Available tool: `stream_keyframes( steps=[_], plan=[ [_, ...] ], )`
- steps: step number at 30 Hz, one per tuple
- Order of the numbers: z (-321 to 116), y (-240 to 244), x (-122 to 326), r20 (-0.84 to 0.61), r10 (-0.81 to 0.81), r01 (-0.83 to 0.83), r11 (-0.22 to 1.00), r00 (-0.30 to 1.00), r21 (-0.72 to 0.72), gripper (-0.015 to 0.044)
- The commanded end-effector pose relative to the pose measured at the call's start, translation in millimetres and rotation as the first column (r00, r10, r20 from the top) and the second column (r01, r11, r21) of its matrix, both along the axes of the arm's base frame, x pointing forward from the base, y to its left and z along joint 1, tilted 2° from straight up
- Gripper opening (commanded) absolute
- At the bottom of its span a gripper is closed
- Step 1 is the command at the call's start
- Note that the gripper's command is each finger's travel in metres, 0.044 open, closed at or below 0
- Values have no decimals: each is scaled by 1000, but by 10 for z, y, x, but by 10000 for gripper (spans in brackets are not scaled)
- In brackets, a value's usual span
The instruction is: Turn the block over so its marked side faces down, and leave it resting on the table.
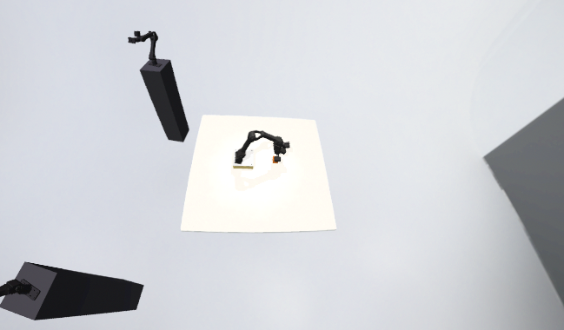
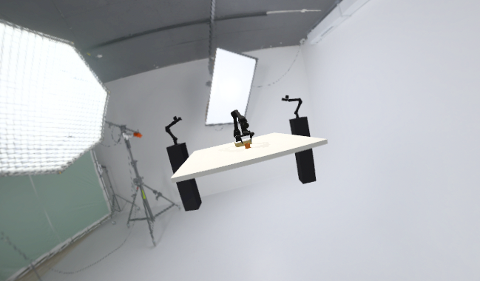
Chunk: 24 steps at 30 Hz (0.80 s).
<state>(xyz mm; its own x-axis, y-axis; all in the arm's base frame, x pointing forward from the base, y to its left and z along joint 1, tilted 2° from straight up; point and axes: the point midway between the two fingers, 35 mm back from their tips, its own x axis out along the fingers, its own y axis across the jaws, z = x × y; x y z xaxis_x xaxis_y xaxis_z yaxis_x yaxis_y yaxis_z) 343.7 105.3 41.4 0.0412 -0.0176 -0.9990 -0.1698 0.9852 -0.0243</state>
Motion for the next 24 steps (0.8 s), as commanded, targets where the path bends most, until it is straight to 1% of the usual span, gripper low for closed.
stream_keyframes(
  steps=[1, 12, 20, 24],
  plan=[
    [-112, -1, -20, -15, -3, 3, 1000, 1000, 0, 440],
    [-264, -6, -22, -15, -3, 3, 1000, 1000, 0, 440],
    [-264, -6, -22, -15, -3, 3, 1000, 1000, 0, 230],
    [-264, -6, -22, -15, -3, 3, 1000, 1000, 0, 203]
  ],
)
